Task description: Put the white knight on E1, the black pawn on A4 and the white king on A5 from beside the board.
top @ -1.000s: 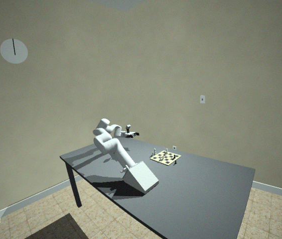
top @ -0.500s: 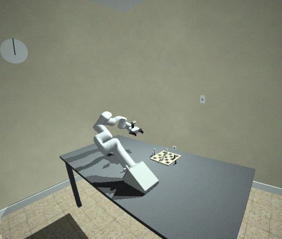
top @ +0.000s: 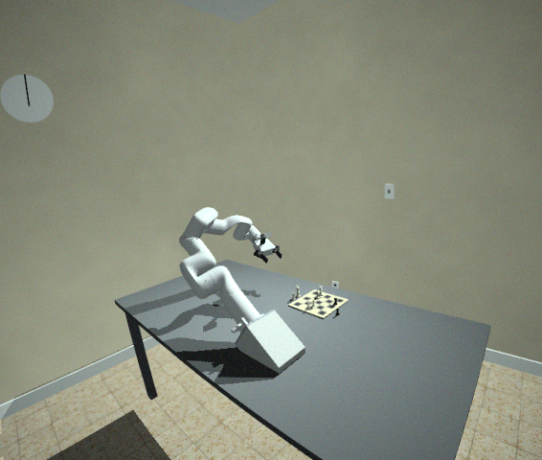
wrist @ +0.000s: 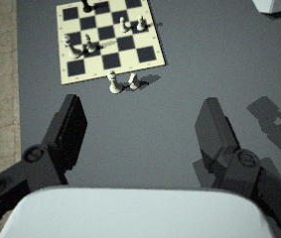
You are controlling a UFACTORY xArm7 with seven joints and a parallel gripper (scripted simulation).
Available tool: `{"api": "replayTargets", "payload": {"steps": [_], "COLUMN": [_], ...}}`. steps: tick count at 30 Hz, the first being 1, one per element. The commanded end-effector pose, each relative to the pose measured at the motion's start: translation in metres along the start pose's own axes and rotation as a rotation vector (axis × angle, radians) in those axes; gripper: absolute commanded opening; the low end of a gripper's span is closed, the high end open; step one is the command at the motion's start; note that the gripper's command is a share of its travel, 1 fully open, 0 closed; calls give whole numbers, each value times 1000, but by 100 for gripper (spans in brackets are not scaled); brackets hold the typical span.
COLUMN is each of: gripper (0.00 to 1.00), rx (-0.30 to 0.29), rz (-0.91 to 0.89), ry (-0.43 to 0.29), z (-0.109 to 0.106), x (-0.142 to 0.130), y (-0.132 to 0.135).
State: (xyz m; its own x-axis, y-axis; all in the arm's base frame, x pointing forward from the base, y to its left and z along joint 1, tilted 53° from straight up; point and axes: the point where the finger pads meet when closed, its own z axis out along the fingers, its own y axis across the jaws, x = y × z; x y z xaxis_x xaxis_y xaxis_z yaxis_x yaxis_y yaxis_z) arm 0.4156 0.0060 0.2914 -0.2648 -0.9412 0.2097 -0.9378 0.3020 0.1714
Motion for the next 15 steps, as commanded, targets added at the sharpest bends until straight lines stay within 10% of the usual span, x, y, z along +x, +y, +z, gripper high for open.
{"api": "replayTargets", "payload": {"steps": [1,5,15], "gripper": [100,100,100], "rx": [-47,-93,-93], "rz": [44,93,93], "ry": [-174,-348,-348], "z": [22,43,43], "x": [11,17,17], "y": [-7,-11,-11]}}
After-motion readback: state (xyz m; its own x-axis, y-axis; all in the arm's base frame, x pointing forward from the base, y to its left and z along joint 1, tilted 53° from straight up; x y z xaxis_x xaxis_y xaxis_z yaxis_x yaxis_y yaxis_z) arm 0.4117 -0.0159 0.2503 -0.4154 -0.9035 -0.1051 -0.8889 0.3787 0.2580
